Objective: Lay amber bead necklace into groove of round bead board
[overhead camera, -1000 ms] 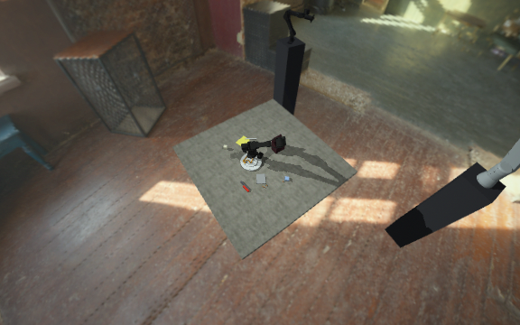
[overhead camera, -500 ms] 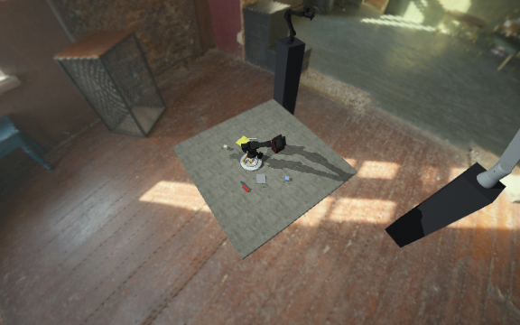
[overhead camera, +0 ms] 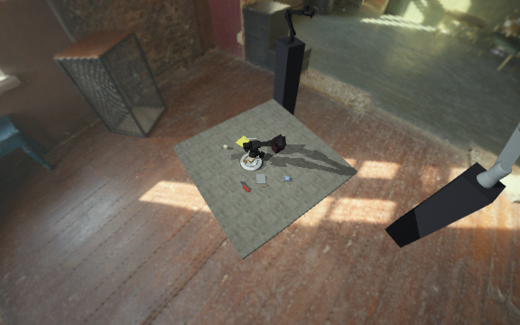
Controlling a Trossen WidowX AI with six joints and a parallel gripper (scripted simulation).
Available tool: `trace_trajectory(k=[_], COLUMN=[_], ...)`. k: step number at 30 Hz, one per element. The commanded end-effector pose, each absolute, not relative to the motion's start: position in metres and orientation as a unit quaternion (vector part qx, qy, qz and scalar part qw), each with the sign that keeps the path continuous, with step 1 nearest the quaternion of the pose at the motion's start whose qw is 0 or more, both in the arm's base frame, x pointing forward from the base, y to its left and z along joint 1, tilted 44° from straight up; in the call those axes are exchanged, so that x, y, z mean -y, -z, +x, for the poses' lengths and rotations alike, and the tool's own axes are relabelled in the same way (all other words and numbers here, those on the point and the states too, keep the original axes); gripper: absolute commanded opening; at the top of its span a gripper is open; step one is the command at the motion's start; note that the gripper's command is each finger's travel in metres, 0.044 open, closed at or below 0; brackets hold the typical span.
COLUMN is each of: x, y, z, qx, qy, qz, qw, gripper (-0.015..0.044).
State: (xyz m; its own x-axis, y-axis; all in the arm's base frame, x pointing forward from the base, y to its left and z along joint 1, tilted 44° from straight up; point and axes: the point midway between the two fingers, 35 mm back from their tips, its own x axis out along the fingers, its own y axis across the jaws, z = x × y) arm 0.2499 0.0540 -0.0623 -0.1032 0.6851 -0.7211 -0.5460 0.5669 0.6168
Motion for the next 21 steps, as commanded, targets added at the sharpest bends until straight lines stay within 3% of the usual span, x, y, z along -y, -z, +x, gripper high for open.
trace_trajectory(k=[1, 13, 21], x=[-0.0565, -0.0626, -0.0597], y=[0.0581, 0.0635, 0.0616], z=[0.239, 0.2363, 0.2344], qx=[-0.58, -0.58, -0.584], qy=[-0.463, -0.463, -0.462], qz=[0.058, 0.058, 0.059], qw=[0.668, 0.667, 0.665], gripper=[0.0, 0.0, 0.021])
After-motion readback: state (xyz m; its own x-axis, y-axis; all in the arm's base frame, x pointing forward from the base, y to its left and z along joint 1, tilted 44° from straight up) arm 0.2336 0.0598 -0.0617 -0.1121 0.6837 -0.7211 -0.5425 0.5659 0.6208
